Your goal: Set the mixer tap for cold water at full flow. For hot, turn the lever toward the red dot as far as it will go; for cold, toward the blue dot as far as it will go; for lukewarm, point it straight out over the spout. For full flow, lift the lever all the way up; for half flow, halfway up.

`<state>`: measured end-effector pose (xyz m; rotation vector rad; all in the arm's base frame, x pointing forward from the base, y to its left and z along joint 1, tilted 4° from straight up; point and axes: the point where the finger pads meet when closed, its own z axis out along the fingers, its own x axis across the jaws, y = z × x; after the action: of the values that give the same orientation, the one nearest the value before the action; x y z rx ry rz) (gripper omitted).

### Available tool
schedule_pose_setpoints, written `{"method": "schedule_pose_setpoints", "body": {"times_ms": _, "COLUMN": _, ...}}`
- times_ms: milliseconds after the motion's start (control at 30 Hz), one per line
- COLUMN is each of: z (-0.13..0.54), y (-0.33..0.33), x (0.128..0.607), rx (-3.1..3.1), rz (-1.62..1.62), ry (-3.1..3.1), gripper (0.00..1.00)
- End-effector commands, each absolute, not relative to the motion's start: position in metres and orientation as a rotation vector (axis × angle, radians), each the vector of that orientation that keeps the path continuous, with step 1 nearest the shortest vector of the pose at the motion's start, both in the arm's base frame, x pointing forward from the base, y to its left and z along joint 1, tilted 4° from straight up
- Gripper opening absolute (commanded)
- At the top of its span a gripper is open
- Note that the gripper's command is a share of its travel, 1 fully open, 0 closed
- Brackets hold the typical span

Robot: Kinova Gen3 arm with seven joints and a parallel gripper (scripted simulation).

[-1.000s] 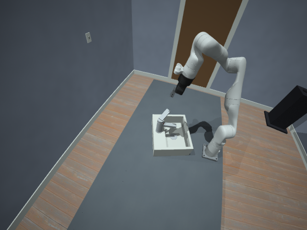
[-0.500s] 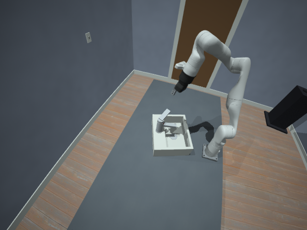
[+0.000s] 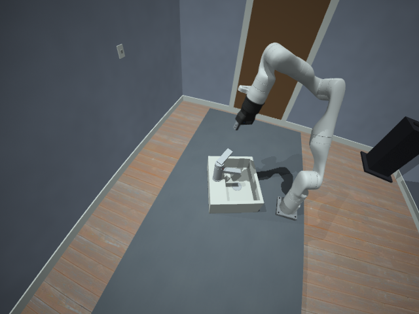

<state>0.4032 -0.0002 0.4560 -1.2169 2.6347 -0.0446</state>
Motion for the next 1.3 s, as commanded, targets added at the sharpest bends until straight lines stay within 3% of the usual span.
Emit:
{"method": "schedule_pose_setpoints", "body": {"times_ms": 0, "z": 0.454, "y": 0.000, "x": 0.404, "rx": -1.139, "rz": -0.035, "ry": 2.676, "gripper": 0.00}}
{"method": "schedule_pose_setpoints", "body": {"times_ms": 1267, "z": 0.397, "y": 0.014, "x": 0.414, "rx": 0.031, "rz": 0.031, "ry": 3.050, "gripper": 0.00}}
